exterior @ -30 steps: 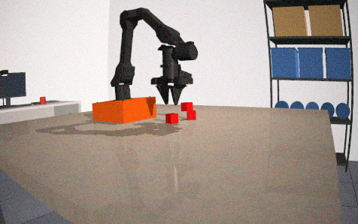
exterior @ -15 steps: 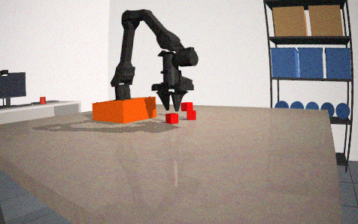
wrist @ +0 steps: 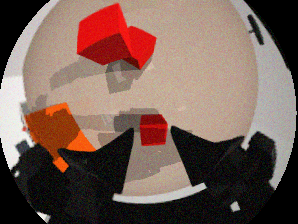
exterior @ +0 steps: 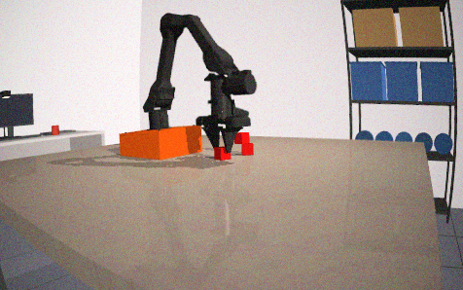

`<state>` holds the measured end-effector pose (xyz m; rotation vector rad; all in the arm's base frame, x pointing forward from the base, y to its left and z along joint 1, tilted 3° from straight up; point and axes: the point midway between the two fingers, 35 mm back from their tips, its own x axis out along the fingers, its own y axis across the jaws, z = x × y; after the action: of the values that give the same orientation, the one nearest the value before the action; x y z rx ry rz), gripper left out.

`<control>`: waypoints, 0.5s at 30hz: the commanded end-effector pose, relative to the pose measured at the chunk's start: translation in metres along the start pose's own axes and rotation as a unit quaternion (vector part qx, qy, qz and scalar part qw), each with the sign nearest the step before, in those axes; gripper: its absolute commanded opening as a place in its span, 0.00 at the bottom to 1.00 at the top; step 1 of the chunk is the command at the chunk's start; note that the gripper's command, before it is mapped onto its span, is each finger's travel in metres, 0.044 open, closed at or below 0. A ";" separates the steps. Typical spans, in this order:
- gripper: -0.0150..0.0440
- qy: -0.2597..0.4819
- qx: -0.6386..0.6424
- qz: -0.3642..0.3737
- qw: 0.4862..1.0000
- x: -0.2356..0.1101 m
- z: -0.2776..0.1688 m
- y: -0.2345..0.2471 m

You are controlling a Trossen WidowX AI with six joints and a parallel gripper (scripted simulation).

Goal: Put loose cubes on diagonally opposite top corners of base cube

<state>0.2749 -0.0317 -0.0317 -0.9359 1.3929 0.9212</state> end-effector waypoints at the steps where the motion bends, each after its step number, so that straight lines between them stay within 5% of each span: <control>1: 0.61 0.003 -0.003 0.000 1.000 0.004 -0.001 0.000; 5: 0.44 0.003 -0.003 0.000 1.000 0.004 -0.001 0.000; 15: 0.43 0.003 0.000 0.000 1.000 -0.005 0.000 -0.001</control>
<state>0.2732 -0.0313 -0.0331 -0.9330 1.4016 0.9291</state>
